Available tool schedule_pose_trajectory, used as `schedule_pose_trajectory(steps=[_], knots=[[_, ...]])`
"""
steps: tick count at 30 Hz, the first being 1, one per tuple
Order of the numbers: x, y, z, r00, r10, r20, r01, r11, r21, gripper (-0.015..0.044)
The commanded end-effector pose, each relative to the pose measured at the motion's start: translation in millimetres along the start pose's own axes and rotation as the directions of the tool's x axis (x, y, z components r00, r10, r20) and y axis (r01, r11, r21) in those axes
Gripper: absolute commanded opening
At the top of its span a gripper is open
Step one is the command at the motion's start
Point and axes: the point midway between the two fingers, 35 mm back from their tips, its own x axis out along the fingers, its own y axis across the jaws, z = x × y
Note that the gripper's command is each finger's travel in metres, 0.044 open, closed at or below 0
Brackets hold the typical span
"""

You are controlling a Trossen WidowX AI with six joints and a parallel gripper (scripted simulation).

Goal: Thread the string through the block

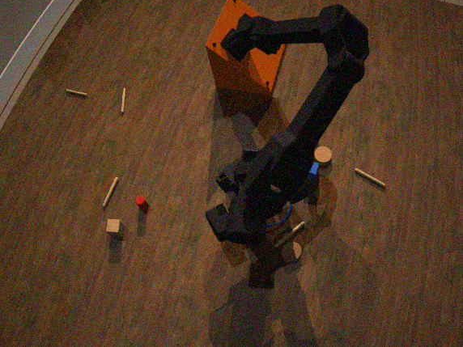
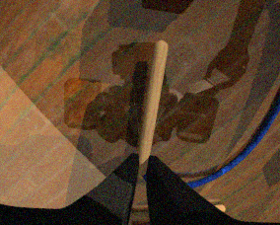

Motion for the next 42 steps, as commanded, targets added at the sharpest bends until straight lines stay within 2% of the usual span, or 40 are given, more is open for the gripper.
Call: schedule_pose_trajectory(steps=[1, 42], knots=[[-3, 0, 4, 1.0, 0.002, -0.01, -0.002, 1.0, -0.008, 0.0], [-3, -2, 43, 1.0, 0.001, -0.011, -0.002, 1.0, -0.007, 0.0]])
